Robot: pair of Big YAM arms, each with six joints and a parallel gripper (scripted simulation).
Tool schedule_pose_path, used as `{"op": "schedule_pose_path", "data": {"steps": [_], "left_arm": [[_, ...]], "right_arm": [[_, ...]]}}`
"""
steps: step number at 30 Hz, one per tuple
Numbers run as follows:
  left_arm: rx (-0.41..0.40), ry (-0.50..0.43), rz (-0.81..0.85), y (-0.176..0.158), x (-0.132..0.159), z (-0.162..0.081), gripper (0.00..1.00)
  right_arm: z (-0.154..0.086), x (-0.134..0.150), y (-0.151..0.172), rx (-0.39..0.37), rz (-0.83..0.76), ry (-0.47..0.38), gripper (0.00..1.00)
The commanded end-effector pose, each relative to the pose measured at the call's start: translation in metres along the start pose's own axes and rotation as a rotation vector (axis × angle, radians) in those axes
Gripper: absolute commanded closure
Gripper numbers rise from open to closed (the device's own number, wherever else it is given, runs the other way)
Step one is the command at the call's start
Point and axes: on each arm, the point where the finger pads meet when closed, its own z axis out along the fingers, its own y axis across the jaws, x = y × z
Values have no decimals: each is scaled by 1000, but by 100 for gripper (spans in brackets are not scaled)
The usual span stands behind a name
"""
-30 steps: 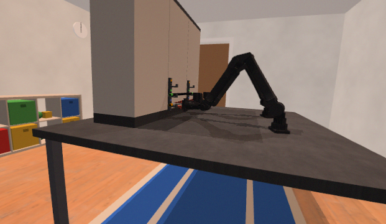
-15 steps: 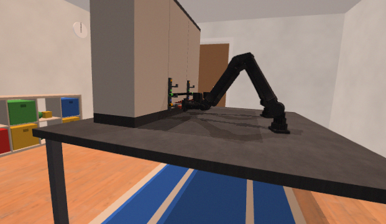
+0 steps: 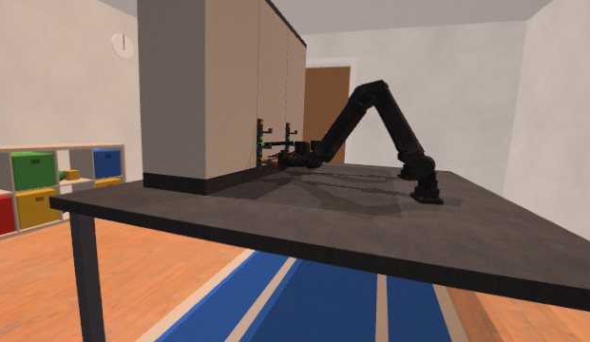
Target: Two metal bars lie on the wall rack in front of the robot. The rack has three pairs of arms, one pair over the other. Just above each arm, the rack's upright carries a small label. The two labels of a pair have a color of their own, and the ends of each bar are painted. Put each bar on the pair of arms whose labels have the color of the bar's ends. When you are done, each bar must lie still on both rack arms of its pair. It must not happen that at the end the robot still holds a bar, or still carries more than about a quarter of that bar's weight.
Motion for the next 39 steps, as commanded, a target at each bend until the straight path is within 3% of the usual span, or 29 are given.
{"op": "schedule_pose_path", "data": {"steps": [1, 39], "left_arm": [[-60, 11, -10, 30, 6, 19, 100], [-60, 11, -10, 37, 6, 18, 100]], "right_arm": [[14, 8, -11, 26, -1, 13, 100], [13, 8, -19, 26, -1, 13, 100]]}}
